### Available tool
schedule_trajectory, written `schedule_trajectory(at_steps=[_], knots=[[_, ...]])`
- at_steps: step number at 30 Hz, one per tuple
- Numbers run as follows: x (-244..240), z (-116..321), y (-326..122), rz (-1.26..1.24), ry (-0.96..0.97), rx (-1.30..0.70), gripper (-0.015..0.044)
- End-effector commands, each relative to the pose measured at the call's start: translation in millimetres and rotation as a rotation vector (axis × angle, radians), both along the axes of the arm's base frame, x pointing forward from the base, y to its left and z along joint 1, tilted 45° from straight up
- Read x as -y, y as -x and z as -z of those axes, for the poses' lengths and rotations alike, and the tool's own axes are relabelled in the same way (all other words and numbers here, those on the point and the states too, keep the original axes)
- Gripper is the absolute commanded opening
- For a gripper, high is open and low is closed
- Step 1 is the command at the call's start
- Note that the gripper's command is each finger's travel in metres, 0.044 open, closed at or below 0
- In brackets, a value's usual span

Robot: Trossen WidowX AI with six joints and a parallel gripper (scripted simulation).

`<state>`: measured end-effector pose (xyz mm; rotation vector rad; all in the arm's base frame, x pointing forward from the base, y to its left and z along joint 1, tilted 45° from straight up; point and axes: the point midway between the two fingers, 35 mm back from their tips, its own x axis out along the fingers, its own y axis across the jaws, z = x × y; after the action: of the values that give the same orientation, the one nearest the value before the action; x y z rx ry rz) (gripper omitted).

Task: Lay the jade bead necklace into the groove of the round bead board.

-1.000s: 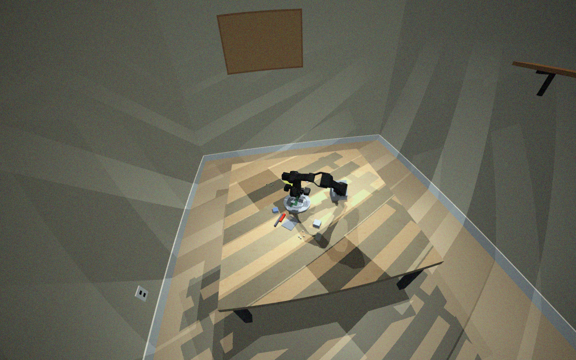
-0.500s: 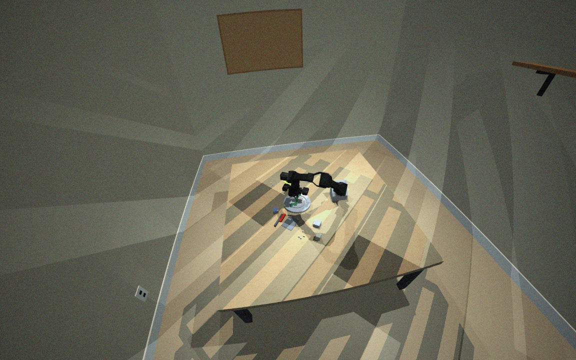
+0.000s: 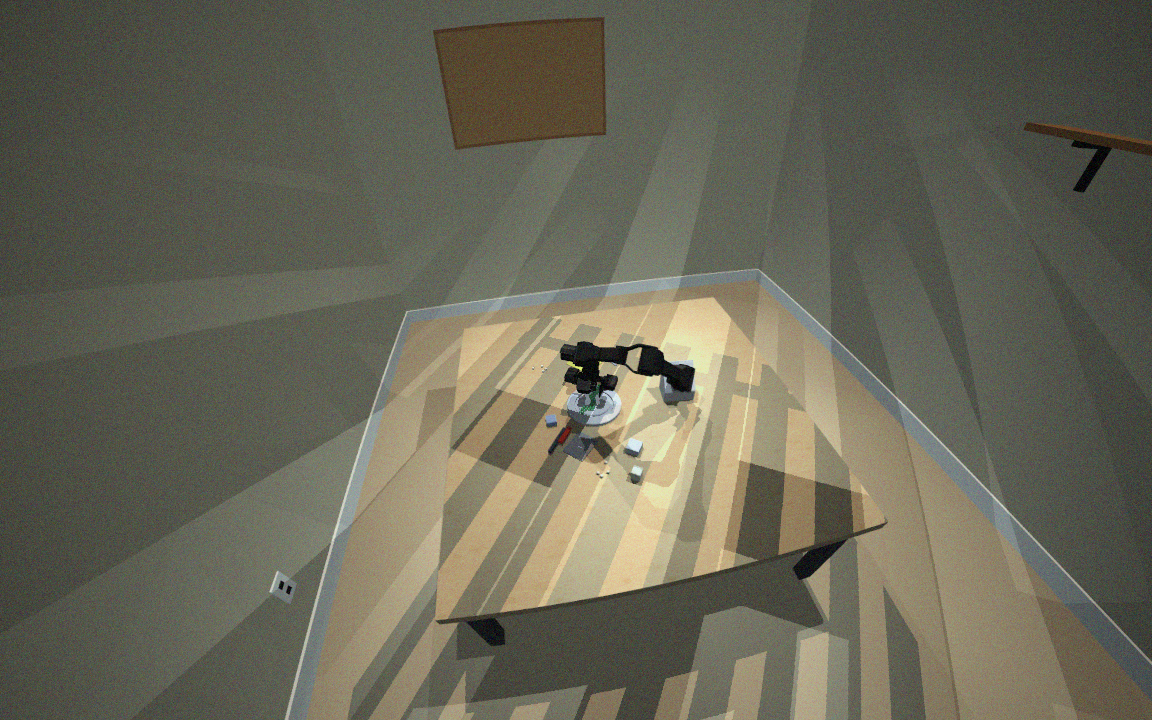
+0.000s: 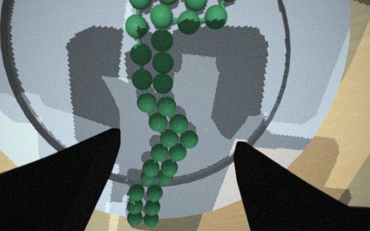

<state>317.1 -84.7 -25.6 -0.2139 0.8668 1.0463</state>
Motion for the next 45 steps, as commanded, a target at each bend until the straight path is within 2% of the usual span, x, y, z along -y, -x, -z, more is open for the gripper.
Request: schedule_trajectory(at_steps=[1,3,23,30,34,45], knots=[[1,0,1,0.000,-0.006,-0.007,0.0394],[0,-1,1,0.001,-0.004,-0.006,0.0440],[0,-1,1,0.000,-0.006,-0.007,0.0440],[32,7,30,0.016,-0.005,-0.024,0.0256],[45,9,44,0.022,-0.009,-0.030,0.0250],[41,14,38,0.024,0.007,-0.015,0.0250]])
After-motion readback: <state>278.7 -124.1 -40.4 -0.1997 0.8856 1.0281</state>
